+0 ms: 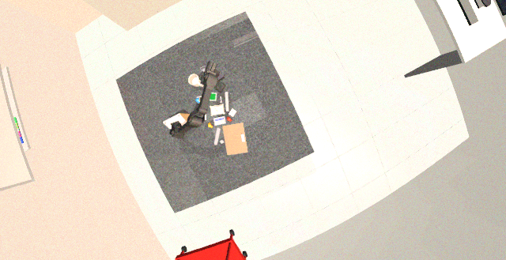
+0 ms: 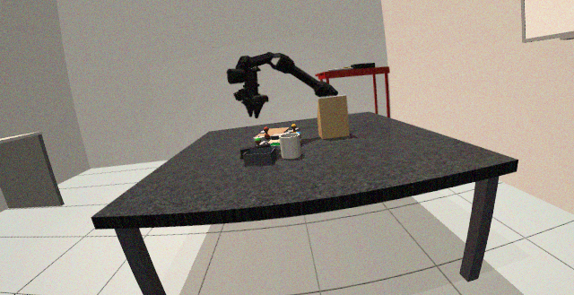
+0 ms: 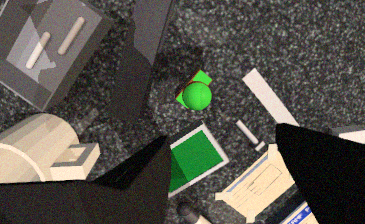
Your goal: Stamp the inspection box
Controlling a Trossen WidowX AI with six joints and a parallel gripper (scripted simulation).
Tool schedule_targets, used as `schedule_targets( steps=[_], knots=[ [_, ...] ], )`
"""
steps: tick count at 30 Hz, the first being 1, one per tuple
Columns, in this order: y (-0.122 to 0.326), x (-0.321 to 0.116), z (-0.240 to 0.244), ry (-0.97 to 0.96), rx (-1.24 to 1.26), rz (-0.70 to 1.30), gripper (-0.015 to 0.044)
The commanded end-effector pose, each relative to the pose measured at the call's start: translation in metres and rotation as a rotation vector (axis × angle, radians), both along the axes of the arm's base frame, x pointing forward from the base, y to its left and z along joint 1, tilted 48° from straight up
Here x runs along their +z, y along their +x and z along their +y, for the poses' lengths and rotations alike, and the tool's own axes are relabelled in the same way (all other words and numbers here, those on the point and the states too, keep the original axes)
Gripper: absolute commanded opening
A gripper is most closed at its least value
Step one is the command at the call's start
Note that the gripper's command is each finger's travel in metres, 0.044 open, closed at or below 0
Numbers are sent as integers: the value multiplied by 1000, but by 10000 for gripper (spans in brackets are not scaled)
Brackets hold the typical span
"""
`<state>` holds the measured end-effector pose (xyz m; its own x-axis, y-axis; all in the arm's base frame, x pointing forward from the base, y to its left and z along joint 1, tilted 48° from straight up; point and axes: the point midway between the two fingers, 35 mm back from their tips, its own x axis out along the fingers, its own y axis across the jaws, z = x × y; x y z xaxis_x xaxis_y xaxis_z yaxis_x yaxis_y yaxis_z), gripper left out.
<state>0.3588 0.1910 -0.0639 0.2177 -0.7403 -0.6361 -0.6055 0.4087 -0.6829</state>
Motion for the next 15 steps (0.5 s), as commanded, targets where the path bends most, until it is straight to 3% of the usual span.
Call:
schedule_targets(
  steps=[1,15],
  knots=[
    [-1,0,2,3,-2,-2,257],
    [0,0,1,1,3,0,257]
  ],
)
